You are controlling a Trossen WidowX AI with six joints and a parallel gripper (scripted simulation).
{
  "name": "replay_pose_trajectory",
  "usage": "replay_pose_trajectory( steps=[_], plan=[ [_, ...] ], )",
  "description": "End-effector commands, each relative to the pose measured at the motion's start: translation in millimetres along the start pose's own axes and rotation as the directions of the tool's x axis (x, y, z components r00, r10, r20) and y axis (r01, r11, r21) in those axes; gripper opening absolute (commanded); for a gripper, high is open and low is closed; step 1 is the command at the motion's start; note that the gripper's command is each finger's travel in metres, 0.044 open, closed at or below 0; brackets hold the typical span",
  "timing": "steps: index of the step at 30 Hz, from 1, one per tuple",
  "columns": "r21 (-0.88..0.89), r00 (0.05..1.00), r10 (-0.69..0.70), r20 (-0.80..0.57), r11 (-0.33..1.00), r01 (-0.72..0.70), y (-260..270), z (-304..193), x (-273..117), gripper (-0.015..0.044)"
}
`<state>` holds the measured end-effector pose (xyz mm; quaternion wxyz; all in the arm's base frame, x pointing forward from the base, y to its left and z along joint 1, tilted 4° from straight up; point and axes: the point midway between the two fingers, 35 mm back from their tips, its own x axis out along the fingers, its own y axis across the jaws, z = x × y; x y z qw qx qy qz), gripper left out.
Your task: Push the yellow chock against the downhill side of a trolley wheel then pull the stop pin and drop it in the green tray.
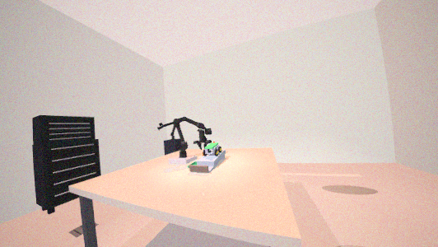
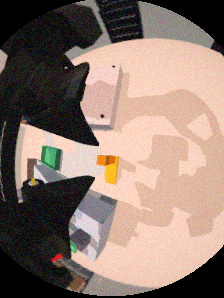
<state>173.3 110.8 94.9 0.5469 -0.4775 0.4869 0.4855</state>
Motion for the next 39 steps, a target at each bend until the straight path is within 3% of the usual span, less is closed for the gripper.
replay_pose_trajectory(
  steps=[1, 39],
  plan=[
    [-0.001, 1.0, 0.003, 0.003, 1.0, -0.003, 0.3, 0.7, 3.9, 0.019],
    [-0.001, 1.0, 0.004, 0.003, 1.0, -0.004, 0.4, 0.9, 55.0, 0.019]
  ],
)
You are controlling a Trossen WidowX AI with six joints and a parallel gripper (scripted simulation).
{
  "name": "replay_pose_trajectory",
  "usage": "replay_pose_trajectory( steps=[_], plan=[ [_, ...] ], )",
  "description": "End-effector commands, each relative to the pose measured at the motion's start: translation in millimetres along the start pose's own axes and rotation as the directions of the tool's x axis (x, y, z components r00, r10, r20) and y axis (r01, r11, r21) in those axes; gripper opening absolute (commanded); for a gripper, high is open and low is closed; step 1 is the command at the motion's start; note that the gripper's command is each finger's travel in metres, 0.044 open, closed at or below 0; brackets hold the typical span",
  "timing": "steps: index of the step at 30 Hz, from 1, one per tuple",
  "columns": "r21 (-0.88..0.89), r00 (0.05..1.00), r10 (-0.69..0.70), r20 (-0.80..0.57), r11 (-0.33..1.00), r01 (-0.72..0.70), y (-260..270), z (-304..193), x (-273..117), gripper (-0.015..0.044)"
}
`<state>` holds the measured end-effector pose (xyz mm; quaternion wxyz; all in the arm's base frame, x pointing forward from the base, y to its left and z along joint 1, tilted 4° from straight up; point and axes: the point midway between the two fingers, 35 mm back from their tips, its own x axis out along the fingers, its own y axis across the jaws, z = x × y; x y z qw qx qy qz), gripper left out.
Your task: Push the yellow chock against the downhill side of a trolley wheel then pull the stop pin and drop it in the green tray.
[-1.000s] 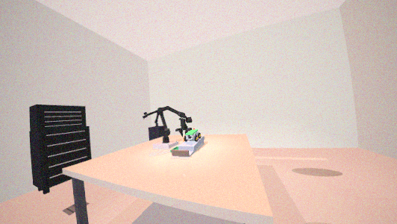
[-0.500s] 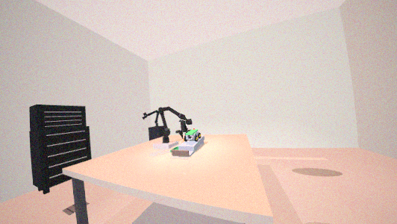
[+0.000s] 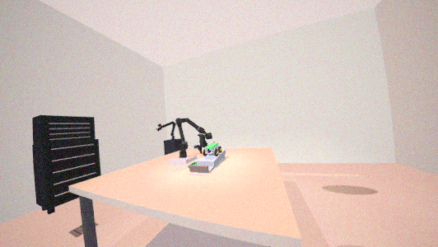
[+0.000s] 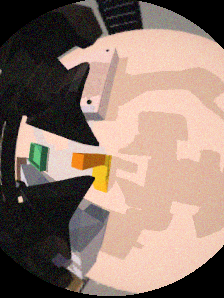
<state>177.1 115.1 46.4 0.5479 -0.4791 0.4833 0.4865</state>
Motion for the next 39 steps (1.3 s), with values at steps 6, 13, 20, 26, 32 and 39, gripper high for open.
replay_pose_trajectory(
  steps=[6, 13, 20, 26, 32, 39],
  plan=[
    [0.0, 1.0, 0.002, -0.001, 1.0, -0.002, 0.7, -0.4, 6.7, 0.0164],
    [0.0, 1.0, 0.002, -0.001, 1.0, -0.002, 0.7, -0.4, 6.7, 0.0058],
    [0.001, 1.0, 0.003, -0.001, 1.0, -0.003, 0.6, -0.4, 3.5, 0.0],
    [0.004, 1.0, 0.008, -0.002, 1.0, -0.008, 2.5, -2.0, -20.4, 0.0],
    [0.004, 1.0, 0.008, -0.002, 1.0, -0.008, 2.1, -2.1, -40.3, 0.0],
    [0.004, 1.0, 0.008, -0.002, 1.0, -0.008, 1.8, -2.3, -63.8, 0.0]
  ],
)
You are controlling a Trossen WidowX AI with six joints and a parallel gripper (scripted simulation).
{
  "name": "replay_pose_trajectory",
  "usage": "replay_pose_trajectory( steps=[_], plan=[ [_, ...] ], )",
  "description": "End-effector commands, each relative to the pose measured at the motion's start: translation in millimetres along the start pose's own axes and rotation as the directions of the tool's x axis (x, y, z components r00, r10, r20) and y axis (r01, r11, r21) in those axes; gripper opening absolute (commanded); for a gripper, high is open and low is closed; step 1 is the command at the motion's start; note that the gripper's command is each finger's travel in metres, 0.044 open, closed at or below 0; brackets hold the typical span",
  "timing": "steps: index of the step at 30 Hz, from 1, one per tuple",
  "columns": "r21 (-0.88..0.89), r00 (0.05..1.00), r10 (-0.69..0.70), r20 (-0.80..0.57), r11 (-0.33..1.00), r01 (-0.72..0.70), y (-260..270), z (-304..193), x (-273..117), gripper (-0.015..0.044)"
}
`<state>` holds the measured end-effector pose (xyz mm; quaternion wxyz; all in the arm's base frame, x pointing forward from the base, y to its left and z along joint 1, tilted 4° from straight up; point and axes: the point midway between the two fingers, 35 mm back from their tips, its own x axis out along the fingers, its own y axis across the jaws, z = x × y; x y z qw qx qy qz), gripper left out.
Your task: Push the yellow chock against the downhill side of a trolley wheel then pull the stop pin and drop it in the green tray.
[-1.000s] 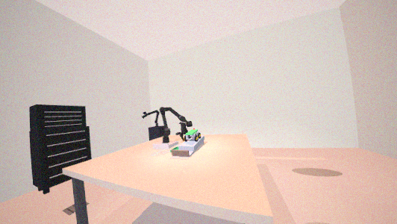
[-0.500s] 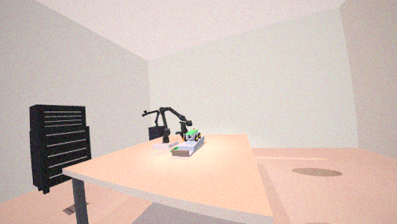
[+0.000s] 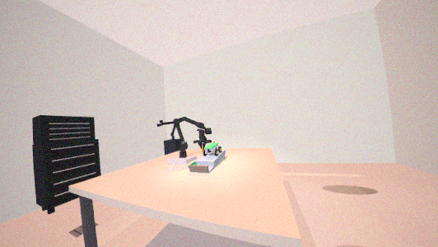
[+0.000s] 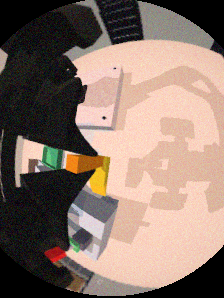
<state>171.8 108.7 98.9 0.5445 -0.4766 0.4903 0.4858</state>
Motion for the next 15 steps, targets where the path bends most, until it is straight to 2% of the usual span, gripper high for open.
replay_pose_trajectory(
  steps=[1, 15],
  plan=[
    [-0.003, 1.0, -0.003, 0.007, 1.0, 0.003, -0.1, 0.4, -14.1, 0.0],
    [-0.003, 1.0, -0.004, 0.007, 1.0, 0.004, -0.6, 0.8, -61.5, 0.0]
  ],
)
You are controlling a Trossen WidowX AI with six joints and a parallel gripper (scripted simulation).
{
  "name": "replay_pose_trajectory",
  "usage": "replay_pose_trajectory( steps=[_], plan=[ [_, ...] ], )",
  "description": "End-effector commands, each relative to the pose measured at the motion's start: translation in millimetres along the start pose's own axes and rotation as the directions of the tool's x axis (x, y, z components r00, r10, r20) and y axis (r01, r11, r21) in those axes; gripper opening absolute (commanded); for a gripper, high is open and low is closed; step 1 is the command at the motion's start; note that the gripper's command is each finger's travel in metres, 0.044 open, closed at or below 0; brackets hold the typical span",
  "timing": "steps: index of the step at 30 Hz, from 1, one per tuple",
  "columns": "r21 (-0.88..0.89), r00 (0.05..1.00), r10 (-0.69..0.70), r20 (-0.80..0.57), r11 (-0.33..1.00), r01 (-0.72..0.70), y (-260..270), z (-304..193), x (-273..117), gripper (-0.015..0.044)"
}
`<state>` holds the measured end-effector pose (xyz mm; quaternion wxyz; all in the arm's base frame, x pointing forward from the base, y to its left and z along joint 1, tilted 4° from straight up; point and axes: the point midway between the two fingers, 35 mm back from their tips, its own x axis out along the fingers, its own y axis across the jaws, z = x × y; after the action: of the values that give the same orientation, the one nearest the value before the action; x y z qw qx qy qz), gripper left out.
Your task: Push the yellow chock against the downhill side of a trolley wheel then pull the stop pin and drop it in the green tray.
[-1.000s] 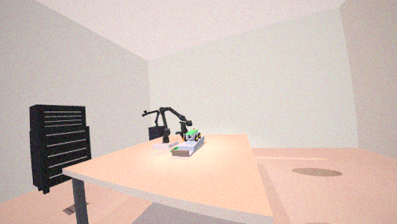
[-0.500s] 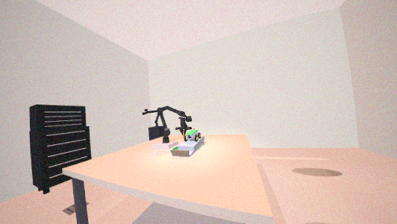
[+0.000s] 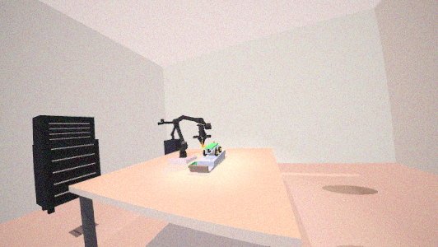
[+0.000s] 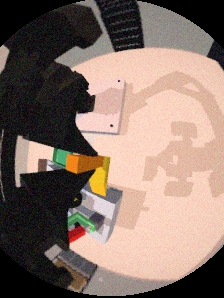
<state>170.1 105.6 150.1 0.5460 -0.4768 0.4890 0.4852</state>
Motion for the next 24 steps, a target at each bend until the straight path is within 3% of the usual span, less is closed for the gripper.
replay_pose_trajectory(
  steps=[1, 14, 24],
  plan=[
    [-0.004, 1.0, 0.0, 0.005, 1.0, 0.0, 0.0, 0.9, -13.9, 0.0],
    [0.002, 1.0, 0.0, 0.005, 1.0, 0.0, 0.0, 2.0, -34.4, 0.0],
    [0.304, 1.0, -0.001, 0.005, 0.953, -0.001, 0.0, 2.0, -34.4, 0.0]
  ],
)
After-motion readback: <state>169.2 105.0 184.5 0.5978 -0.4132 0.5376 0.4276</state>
